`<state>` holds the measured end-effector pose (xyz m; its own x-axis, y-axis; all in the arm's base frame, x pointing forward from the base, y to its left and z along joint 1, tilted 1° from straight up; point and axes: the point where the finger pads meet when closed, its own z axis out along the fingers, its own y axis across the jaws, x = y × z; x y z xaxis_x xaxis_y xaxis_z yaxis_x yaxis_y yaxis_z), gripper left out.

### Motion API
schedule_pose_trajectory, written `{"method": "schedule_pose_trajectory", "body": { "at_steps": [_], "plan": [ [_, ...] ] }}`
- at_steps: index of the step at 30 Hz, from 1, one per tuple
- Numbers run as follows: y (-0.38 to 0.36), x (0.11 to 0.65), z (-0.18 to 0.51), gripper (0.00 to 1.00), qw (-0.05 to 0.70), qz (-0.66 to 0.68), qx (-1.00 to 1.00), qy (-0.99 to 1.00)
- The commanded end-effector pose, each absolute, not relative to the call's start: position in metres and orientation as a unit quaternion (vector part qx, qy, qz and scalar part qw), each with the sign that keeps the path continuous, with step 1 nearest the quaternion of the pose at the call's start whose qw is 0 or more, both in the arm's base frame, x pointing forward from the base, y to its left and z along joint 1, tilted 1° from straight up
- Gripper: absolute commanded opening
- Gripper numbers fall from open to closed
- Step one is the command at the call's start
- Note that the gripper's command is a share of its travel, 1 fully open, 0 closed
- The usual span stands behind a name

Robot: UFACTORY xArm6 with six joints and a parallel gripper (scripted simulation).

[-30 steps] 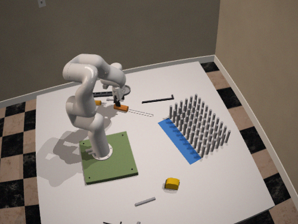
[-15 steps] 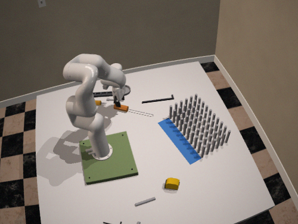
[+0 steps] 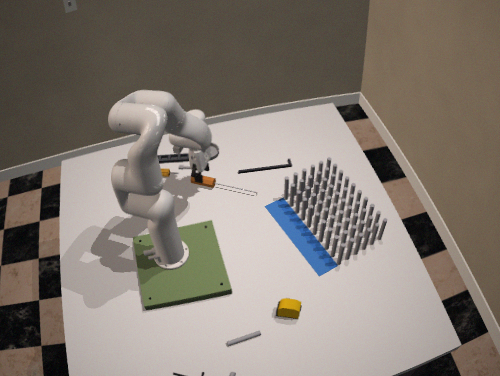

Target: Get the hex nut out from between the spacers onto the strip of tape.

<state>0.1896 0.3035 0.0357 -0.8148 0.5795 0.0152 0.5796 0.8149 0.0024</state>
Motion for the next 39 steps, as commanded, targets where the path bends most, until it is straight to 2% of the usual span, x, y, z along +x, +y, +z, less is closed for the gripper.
{"method": "schedule_pose_trajectory", "body": {
  "at_steps": [1, 39],
  "plan": [
    [0.305, 0.190, 0.029, 0.65, 0.006, -0.005, -0.304, -0.953],
    [0.305, 0.190, -0.005, 0.65, 0.006, -0.005, -0.304, -0.953]
  ]
}}
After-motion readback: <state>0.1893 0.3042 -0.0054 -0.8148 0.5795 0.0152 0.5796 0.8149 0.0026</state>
